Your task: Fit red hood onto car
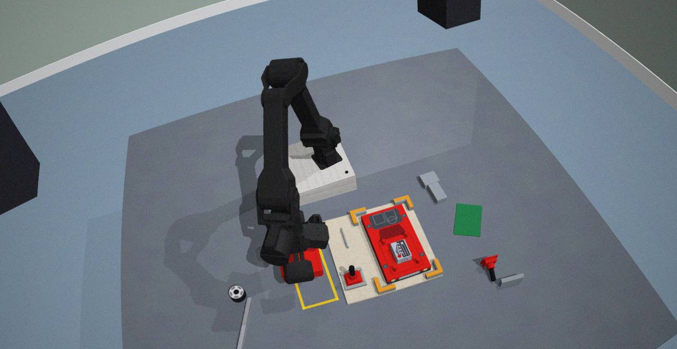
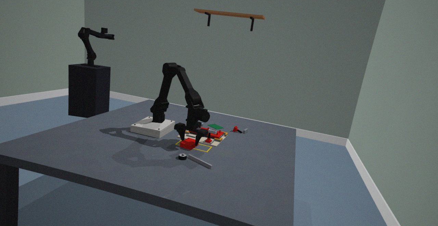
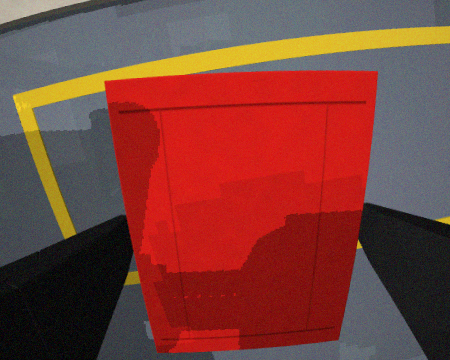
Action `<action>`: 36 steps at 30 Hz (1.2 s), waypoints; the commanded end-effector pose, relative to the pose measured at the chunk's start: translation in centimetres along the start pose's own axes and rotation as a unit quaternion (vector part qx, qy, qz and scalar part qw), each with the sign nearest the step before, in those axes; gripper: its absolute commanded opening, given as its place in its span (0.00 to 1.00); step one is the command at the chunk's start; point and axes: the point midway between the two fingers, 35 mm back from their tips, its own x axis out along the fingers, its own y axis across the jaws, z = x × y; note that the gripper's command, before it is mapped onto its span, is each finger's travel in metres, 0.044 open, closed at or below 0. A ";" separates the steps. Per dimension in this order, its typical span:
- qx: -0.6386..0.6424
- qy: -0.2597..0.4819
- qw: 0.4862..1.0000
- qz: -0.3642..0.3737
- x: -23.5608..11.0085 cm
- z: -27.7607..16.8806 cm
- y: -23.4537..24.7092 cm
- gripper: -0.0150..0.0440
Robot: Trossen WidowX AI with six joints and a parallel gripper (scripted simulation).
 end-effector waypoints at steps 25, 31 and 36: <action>0.000 0.000 1.000 0.000 -2.6 0.0 0.0 0.25; 0.000 0.000 1.000 0.000 -4.5 0.0 0.0 0.25; 0.000 0.000 1.000 0.000 -6.1 0.0 -0.1 0.25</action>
